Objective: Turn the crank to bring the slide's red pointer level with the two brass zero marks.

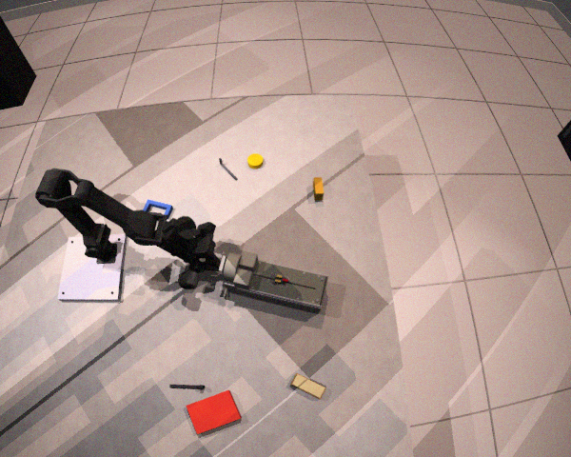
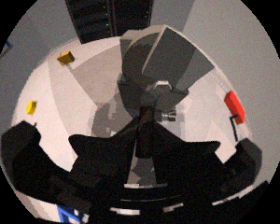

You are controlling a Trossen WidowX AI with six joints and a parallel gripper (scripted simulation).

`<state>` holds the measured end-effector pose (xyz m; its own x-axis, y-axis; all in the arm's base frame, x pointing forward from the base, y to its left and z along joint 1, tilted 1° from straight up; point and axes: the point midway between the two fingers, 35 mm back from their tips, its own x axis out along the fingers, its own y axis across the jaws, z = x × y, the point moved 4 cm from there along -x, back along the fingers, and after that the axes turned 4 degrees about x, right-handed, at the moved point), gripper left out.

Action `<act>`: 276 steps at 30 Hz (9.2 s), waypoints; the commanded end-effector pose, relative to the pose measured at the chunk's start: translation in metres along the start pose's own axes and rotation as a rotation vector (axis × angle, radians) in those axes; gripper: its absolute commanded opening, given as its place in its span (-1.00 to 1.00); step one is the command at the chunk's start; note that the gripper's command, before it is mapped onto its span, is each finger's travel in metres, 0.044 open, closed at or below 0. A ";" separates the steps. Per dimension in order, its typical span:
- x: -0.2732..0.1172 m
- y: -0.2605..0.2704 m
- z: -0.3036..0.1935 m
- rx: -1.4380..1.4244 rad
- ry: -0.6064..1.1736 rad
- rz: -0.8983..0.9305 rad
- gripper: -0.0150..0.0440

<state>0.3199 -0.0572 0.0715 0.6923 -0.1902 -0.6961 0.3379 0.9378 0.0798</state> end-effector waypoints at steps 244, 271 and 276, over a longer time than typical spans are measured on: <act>-0.043 0.004 0.043 0.006 0.003 -0.027 -0.49; -0.041 0.011 0.041 0.007 0.003 -0.026 -0.49; -0.040 0.012 0.040 0.007 0.003 -0.026 -0.49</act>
<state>0.3193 -0.0569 0.1307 0.6736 -0.2381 -0.6997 0.3816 0.9228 0.0533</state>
